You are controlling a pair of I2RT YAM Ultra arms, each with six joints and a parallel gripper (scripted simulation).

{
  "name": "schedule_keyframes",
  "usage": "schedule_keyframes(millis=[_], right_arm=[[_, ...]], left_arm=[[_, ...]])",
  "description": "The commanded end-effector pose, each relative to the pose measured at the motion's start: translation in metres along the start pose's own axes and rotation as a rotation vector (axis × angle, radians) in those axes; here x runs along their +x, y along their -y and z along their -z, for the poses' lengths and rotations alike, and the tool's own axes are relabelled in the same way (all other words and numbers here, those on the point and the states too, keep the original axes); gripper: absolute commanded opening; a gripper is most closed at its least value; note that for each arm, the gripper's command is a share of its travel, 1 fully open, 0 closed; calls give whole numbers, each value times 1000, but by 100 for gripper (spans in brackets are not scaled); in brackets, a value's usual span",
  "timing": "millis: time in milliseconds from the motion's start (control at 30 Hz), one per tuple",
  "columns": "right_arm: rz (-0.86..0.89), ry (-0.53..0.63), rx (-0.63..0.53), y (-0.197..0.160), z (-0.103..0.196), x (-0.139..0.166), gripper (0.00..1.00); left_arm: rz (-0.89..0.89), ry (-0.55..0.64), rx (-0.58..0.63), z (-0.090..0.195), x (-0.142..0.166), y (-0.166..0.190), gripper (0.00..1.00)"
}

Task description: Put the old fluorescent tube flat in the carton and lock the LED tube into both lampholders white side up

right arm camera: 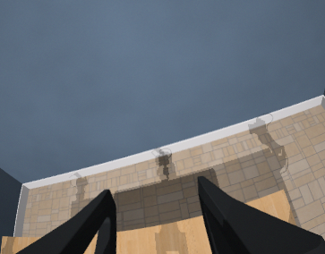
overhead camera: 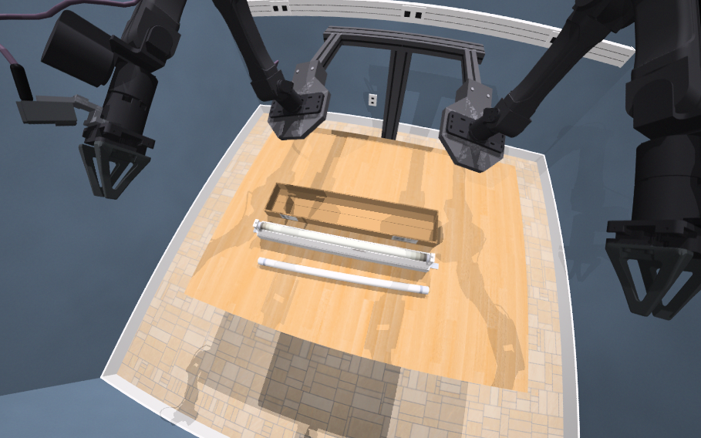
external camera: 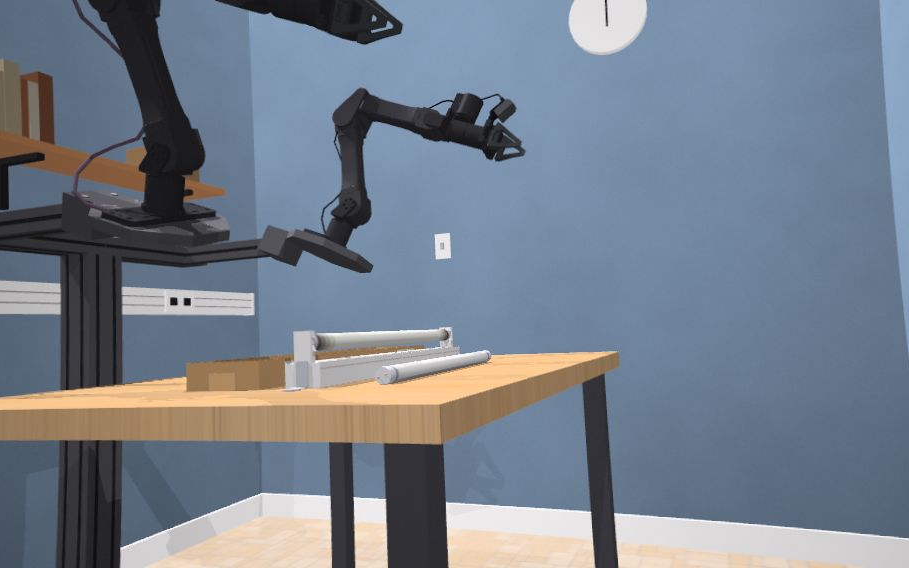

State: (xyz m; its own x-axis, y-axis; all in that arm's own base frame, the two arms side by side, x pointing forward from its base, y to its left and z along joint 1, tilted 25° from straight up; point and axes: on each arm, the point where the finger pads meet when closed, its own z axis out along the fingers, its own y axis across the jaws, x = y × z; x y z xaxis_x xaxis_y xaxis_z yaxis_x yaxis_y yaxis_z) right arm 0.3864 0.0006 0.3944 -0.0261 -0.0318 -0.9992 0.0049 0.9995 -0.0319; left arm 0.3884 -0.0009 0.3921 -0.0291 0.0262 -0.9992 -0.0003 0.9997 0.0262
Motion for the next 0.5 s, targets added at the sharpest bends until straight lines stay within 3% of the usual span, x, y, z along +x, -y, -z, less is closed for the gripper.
schedule_keyframes(millis=[0,200,367,467], right_arm=[[94,-37,1,-5,-14,19,49],[335,-134,8,-8,-41,64,49],[517,-255,-21,-14,-60,120,49],[552,-256,-22,-15,-63,120,49]], left_arm=[[-84,-35,-1,-16,20,7,49],[-292,-114,-6,-47,67,24,49],[-458,-217,24,-67,125,44,49],[-491,-228,30,-71,132,48,49]])
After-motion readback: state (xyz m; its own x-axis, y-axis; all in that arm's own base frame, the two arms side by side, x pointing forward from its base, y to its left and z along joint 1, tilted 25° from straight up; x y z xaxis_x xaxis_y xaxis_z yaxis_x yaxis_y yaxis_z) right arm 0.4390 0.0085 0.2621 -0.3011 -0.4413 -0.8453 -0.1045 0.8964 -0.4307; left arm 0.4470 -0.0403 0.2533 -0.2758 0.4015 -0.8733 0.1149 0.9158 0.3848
